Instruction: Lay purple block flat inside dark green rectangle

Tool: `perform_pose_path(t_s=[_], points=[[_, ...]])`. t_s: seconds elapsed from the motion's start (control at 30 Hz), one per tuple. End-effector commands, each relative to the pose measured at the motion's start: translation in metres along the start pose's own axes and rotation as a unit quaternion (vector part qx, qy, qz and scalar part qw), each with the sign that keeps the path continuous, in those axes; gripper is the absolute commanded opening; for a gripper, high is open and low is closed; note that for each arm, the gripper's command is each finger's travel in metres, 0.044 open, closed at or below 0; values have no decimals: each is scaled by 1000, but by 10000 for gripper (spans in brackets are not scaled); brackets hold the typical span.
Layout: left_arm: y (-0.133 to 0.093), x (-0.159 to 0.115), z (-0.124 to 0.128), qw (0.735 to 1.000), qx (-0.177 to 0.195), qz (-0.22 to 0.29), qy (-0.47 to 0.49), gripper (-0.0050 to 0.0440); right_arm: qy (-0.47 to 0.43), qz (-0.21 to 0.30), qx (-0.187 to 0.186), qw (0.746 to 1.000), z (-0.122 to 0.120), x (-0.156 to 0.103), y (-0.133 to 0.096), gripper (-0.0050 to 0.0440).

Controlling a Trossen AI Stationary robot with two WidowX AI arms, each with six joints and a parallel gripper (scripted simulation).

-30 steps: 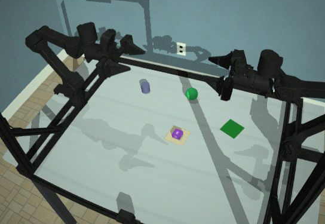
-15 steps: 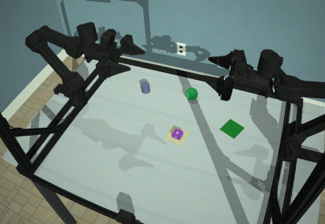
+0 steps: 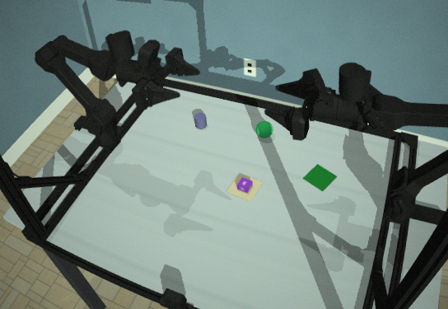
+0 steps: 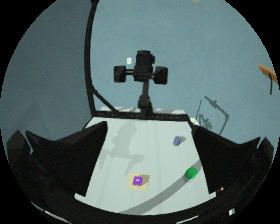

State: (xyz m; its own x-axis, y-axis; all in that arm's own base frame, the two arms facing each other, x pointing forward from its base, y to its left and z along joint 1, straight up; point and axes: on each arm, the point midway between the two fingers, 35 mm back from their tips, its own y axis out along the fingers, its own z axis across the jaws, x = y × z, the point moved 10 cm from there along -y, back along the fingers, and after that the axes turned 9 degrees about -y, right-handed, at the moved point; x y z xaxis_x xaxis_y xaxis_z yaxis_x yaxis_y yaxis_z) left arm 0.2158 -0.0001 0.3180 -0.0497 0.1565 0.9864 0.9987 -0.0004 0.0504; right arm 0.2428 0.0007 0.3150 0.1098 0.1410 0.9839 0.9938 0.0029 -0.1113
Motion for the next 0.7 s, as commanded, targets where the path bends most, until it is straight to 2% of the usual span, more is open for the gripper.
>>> perform_pose_path(t_s=[0.0, 0.27, 0.5, 0.57, 0.67], points=[[0, 0, 0, 1000, 0, 0, 0, 440, 6, 38, 6, 999, 0, 1, 15, 440], [0, 0, 0, 1000, 0, 0, 0, 440, 26, 209, 27, 977, 5, -11, 79, 440], [0, 0, 0, 1000, 0, 0, 0, 440, 38, 338, 38, 940, 10, -33, 122, 440], [0, 0, 0, 1000, 0, 0, 0, 440, 38, 338, 38, 940, 10, -33, 122, 440], [0, 0, 0, 1000, 0, 0, 0, 440, 44, 411, 43, 909, 14, -50, 143, 440]])
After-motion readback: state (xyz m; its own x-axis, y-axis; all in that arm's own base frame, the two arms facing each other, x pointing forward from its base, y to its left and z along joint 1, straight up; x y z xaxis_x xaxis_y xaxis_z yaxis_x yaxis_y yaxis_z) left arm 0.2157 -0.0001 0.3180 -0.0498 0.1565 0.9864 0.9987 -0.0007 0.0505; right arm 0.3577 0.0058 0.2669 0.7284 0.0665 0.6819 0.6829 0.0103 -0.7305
